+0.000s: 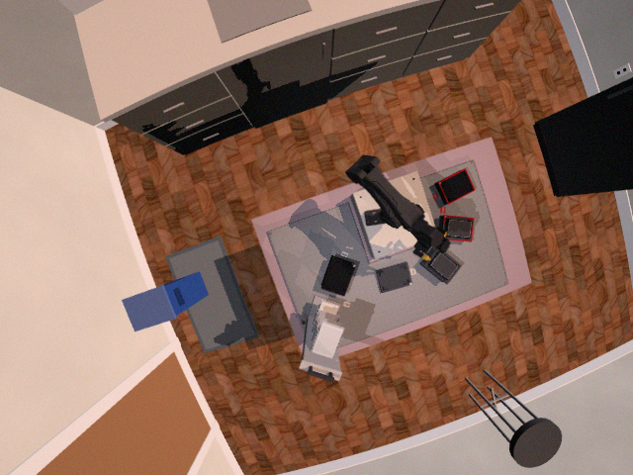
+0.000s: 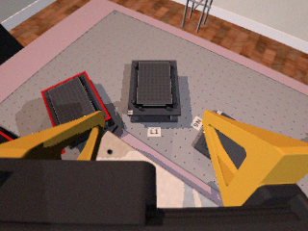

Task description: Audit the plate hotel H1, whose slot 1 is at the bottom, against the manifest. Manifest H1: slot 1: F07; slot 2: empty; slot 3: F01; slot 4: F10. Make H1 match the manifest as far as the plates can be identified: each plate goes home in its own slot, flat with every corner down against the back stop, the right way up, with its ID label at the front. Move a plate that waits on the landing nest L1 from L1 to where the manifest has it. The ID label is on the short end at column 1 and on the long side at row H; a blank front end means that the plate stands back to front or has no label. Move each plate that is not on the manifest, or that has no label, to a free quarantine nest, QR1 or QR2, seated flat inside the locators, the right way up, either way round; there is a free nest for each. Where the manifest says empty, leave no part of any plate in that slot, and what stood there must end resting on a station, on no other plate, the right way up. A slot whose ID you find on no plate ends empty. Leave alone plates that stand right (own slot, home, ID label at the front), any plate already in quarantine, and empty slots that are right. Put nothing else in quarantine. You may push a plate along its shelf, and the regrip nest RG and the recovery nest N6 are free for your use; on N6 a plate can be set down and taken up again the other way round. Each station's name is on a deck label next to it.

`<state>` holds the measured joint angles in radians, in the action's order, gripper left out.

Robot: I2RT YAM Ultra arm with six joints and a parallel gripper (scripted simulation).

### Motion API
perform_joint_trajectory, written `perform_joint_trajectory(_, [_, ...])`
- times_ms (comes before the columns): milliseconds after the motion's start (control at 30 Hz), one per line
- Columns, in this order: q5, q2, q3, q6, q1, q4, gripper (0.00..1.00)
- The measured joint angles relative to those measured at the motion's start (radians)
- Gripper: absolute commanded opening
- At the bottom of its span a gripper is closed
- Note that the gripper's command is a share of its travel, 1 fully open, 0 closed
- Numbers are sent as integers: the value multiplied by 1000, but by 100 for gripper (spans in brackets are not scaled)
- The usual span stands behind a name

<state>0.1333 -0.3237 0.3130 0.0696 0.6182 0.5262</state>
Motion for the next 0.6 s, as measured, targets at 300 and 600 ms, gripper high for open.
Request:
perform_joint_trajectory(300, [-4,39,-101,-3,3,-49,100])
perform_joint_trajectory(600, [-5,44,-100,-3,3,-74,100])
